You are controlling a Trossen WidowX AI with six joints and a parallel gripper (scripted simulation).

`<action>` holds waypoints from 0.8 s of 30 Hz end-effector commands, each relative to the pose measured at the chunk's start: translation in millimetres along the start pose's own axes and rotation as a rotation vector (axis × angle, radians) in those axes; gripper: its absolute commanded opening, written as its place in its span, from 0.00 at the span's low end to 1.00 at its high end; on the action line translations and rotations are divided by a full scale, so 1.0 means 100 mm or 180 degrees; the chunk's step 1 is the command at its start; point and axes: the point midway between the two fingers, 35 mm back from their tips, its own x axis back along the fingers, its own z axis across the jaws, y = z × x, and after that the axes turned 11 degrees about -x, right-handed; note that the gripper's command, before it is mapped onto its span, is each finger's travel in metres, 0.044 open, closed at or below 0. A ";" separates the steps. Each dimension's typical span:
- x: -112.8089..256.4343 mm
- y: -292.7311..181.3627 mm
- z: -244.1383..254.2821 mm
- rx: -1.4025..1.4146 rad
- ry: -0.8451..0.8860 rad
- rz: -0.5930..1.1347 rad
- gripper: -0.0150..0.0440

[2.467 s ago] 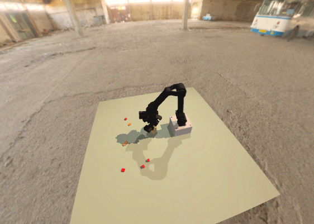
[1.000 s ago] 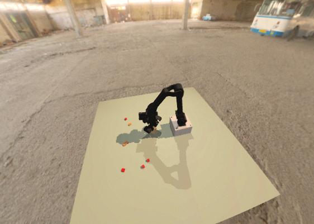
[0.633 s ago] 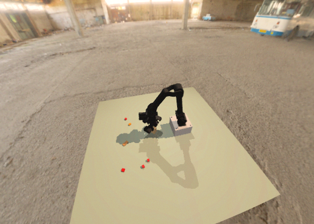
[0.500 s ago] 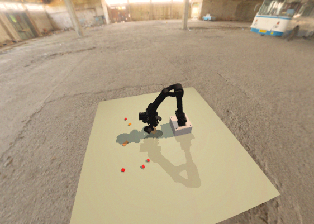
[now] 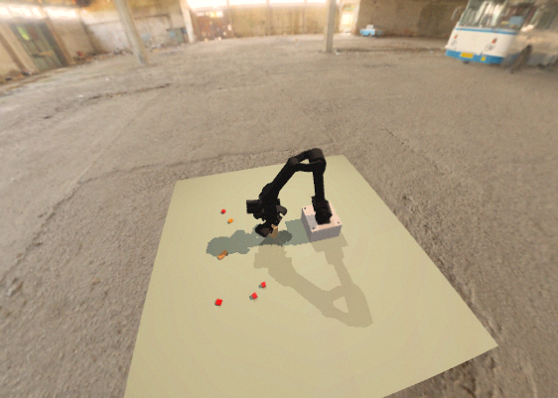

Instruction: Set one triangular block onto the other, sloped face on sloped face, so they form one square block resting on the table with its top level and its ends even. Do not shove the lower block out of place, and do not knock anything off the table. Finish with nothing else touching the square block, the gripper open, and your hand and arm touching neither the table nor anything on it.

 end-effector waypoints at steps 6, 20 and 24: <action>0.00 0.00 0.00 0.0002 -0.0003 0.0003 0.25; 0.00 0.00 0.00 0.0000 -0.0001 0.0001 0.74; 0.00 0.00 0.00 0.0000 -0.0001 0.0001 0.92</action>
